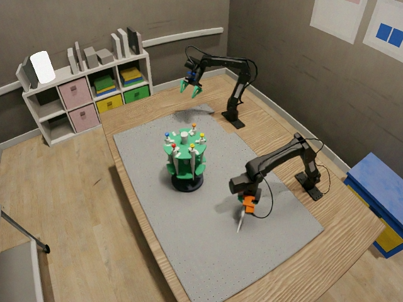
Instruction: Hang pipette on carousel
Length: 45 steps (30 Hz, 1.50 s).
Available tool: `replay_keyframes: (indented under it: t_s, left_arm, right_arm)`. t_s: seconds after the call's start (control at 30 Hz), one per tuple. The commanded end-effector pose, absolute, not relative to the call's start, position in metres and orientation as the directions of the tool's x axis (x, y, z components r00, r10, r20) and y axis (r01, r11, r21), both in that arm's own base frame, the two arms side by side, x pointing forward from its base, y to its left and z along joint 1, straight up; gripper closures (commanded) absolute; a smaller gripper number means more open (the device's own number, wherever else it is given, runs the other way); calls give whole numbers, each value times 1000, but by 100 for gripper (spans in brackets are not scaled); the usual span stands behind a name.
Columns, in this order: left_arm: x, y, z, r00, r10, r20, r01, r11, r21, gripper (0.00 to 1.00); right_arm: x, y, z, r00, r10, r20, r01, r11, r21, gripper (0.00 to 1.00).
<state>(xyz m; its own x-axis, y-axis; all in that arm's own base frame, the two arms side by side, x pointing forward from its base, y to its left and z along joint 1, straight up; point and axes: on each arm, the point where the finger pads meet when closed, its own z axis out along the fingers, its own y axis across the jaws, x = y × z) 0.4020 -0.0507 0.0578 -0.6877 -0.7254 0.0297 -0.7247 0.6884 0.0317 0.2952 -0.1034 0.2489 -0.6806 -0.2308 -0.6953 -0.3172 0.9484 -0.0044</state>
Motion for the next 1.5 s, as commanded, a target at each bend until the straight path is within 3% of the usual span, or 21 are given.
replay_keyframes:
  t_s: [0.0,1.47]
  left_arm:
    - [422,-55,80,-687,-725,-46,-723,689,-48,46]
    - [419,-54,80,-688,-725,-38,-724,689,-38,46]
  right_arm:
    - [299,-106,253,-663,-234,-712,-324,946,-9,0]
    - [299,-106,253,-663,-234,-712,-324,946,-9,0]
